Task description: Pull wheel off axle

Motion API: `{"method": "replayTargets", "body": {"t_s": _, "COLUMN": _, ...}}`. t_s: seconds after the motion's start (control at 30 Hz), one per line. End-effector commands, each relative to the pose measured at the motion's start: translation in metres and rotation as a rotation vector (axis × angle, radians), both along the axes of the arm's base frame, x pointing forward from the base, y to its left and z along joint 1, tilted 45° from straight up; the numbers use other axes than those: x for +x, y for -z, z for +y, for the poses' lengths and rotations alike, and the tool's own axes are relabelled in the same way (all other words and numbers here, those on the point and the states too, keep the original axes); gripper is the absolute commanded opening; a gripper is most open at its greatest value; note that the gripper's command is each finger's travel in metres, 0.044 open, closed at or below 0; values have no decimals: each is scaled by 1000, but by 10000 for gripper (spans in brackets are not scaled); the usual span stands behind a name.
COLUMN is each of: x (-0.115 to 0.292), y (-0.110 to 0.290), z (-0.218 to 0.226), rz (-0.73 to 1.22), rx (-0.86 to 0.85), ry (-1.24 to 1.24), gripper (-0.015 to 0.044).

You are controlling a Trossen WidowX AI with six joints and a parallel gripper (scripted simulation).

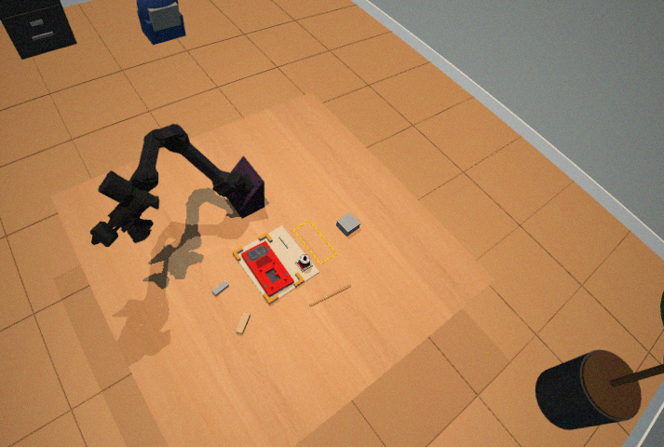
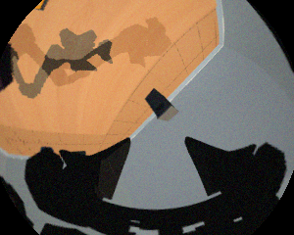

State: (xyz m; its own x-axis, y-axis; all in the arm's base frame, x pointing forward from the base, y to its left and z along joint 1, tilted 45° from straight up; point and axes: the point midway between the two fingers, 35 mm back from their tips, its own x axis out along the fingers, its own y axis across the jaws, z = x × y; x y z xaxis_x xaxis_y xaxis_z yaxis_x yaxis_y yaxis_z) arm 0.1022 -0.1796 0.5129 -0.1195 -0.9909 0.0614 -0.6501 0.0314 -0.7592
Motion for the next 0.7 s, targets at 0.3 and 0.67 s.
{"method": "replayTargets", "body": {"t_s": 0.3, "x": 62, "y": 12, "z": 3, "rz": -81, "rx": -9, "ry": -183, "gripper": 300}}
{"method": "replayTargets", "body": {"t_s": 0.67, "x": 164, "y": 54, "z": 24, "rz": -437, "rx": 97, "ry": -446, "gripper": 300}}
